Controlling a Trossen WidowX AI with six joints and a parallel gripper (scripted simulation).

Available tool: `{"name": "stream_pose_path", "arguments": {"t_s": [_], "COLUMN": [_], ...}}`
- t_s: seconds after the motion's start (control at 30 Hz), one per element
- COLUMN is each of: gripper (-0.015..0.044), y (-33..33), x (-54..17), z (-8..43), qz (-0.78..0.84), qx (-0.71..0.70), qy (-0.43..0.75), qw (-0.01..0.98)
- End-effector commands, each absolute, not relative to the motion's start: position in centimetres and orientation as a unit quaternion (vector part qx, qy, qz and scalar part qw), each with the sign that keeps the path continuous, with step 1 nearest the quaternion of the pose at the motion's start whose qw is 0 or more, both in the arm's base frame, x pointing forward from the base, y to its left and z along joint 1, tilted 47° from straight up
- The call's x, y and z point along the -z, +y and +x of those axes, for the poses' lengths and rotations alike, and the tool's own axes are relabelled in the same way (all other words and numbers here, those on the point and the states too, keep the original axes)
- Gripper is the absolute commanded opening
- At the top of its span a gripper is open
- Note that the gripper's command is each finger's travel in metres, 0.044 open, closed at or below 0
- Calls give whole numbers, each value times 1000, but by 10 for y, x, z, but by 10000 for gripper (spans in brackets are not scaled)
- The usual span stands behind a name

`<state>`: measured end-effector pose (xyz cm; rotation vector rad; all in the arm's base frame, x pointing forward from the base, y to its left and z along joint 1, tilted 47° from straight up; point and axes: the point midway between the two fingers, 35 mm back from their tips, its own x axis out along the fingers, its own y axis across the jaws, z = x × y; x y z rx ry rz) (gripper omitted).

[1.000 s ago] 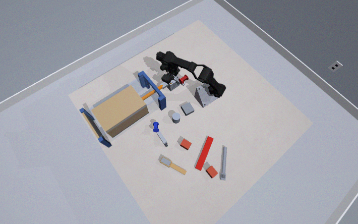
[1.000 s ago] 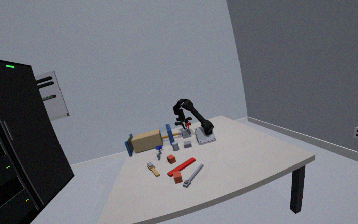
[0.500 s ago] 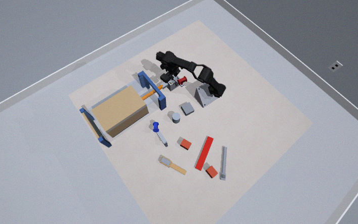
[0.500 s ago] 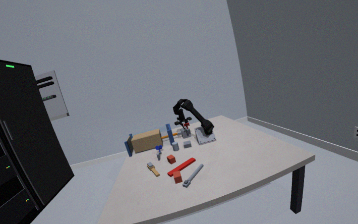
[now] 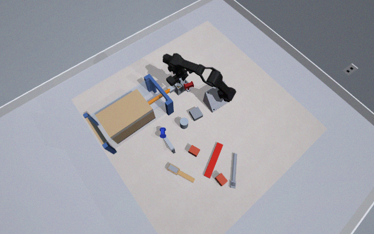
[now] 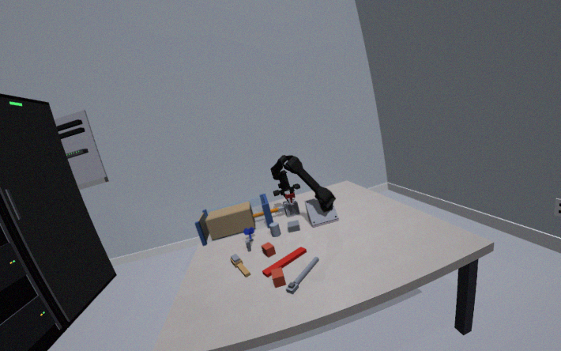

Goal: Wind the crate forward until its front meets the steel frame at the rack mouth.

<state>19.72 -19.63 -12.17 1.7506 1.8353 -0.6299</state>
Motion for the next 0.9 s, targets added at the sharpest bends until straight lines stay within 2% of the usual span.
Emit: {"name": "stream_pose_path", "arguments": {"t_s": [0.0,0.33,0.87], "gripper": [0,0,0], "y": [-195,-195,-188], "x": [123,123,128], "z": [198,200,202], "qz": [655,672,634], "qx": [246,282,316], "qy": [672,654,667], "qw": [244,204,231]}}
